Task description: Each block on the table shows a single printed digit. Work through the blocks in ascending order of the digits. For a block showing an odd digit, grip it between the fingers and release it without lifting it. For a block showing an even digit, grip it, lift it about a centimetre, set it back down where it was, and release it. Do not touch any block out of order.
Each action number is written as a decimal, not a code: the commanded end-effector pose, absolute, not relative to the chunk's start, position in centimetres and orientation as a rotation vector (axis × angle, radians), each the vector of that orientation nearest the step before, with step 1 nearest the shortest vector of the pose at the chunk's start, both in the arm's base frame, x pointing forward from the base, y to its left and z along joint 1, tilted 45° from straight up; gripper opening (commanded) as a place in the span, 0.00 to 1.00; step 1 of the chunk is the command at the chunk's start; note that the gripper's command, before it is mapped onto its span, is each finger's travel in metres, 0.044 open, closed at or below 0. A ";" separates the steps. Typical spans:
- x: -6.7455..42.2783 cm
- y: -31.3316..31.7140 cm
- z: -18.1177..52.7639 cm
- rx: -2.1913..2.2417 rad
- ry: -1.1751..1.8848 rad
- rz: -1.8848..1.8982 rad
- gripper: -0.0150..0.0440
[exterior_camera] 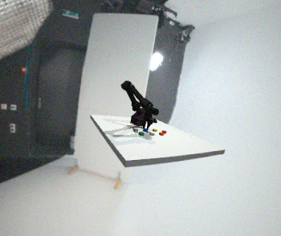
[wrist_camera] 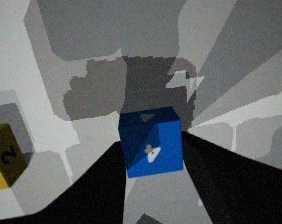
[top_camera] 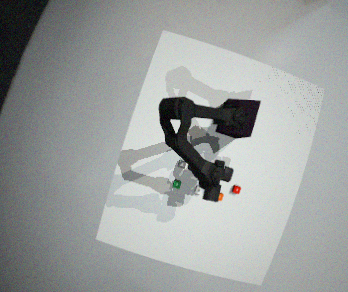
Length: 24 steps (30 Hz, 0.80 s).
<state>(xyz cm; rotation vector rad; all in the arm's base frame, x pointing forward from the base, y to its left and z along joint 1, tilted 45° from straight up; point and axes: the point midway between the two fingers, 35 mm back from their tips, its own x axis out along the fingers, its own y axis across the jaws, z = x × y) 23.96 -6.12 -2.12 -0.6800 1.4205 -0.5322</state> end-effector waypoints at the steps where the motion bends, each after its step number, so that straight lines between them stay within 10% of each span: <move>1: 23.9 -6.2 -2.1 -0.686 1.421 -0.533 0.46; 24: 24.4 -5.6 -1.7 -0.675 1.406 -0.521 0.46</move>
